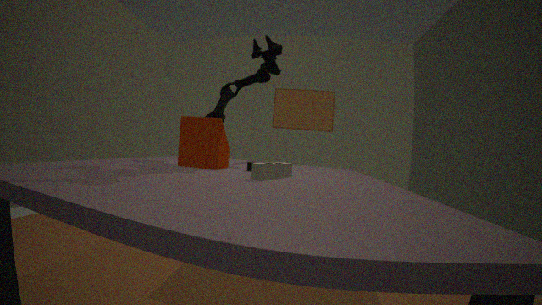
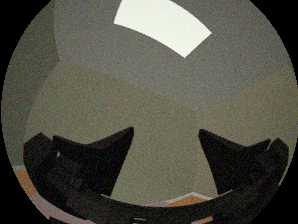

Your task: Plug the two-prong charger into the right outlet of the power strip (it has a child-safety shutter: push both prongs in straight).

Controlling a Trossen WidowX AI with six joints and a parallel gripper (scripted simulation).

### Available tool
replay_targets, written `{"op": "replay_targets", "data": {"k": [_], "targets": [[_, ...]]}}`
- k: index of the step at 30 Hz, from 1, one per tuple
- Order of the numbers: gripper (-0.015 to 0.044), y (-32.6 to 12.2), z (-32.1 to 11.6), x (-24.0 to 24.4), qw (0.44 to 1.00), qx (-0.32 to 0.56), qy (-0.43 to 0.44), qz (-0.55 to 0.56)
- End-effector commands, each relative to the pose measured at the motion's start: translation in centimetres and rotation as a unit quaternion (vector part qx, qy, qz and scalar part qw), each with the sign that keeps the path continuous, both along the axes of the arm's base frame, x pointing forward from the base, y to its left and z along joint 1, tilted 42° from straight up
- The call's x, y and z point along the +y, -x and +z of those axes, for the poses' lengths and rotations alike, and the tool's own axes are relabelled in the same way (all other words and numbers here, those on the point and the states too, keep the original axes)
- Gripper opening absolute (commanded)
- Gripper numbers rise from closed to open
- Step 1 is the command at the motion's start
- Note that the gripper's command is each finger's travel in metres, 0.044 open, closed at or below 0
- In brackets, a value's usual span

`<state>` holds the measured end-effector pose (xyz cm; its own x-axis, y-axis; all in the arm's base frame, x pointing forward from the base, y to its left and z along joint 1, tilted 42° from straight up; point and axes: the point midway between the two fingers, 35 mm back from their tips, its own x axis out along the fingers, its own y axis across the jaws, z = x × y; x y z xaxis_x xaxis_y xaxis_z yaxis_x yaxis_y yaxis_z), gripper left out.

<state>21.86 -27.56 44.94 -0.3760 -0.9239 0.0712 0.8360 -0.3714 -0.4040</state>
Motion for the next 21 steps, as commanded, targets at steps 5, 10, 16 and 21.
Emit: {"op": "replay_targets", "data": {"k": [5, 10, 16, 21], "targets": [[0.044, -2.2, -0.8, -0.6, 0.998, 0.045, 0.008, 0.038], [0.044, -5.4, -2.4, -1.2, 0.989, 0.107, 0.012, 0.098], [0.044, -9.4, -5.4, -1.6, 0.968, 0.177, 0.004, 0.176], [0.044, -12.5, -8.5, -1.4, 0.942, 0.228, -0.012, 0.244]]}}
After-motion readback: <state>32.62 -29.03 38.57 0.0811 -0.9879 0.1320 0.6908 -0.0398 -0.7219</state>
